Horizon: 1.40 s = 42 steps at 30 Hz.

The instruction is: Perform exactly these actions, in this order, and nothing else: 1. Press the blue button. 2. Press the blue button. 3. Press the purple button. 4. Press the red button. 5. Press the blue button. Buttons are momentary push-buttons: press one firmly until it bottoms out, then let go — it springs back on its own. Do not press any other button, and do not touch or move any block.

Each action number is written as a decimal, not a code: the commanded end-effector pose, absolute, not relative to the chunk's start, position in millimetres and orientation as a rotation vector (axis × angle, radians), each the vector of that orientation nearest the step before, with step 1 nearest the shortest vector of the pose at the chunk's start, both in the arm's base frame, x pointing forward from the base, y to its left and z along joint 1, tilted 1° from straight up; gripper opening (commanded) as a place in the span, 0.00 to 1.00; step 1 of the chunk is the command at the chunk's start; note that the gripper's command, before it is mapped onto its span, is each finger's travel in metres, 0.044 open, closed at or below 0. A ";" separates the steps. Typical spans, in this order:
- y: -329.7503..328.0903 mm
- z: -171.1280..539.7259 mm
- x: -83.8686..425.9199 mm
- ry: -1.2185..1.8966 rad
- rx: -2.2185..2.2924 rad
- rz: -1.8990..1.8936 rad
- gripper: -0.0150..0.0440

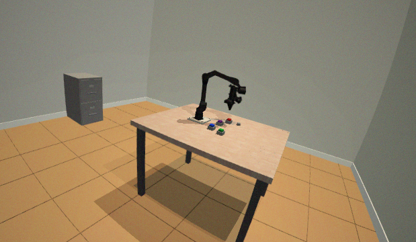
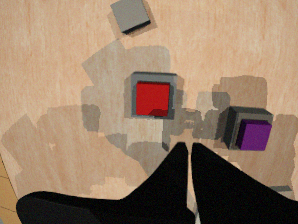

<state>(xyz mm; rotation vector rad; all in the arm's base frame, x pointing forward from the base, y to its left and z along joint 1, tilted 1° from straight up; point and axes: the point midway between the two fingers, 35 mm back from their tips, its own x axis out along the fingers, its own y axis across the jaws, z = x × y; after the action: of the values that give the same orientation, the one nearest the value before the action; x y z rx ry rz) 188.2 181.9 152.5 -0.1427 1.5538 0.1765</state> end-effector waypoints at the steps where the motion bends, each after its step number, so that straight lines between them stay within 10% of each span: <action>1: 207.6 153.6 185.5 1.551 -0.132 0.175 0.29; 42: 210.2 59.3 186.4 1.551 -0.132 0.175 0.29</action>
<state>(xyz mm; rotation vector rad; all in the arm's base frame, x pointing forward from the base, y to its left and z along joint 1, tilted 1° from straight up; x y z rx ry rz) 188.1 211.6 63.5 -0.1311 1.5455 0.1810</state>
